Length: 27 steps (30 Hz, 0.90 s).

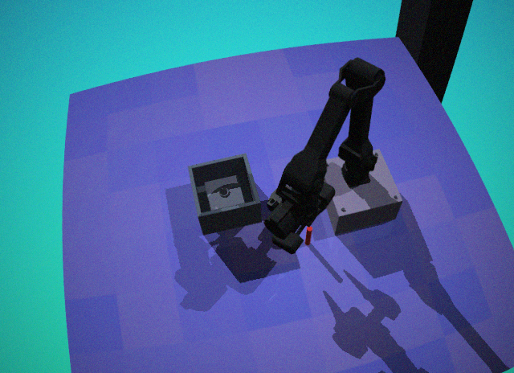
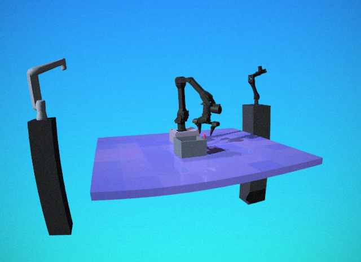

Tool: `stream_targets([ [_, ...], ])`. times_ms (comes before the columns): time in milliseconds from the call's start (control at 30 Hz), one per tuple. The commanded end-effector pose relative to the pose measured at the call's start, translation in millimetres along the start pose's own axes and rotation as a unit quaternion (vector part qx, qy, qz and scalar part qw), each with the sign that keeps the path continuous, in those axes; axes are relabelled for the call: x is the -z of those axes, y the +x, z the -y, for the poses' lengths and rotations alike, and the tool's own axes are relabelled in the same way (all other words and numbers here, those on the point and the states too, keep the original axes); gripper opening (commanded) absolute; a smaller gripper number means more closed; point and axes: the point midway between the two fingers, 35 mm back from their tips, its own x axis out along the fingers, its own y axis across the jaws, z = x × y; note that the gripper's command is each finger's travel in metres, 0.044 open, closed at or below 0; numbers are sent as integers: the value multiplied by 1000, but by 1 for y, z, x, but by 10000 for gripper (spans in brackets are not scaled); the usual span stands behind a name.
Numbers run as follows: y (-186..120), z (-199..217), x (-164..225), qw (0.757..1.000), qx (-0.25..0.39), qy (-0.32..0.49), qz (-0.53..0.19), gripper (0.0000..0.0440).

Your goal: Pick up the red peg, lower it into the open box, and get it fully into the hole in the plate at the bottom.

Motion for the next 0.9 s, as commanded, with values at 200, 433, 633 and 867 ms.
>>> stream_targets([
  [200,33,0,2,999,-10,35,5,385],
  [433,49,6,7,999,-6,54,0,295],
  [633,53,6,9,998,0,61,-18,143],
  [867,49,3,5,998,1,58,-33,0],
])
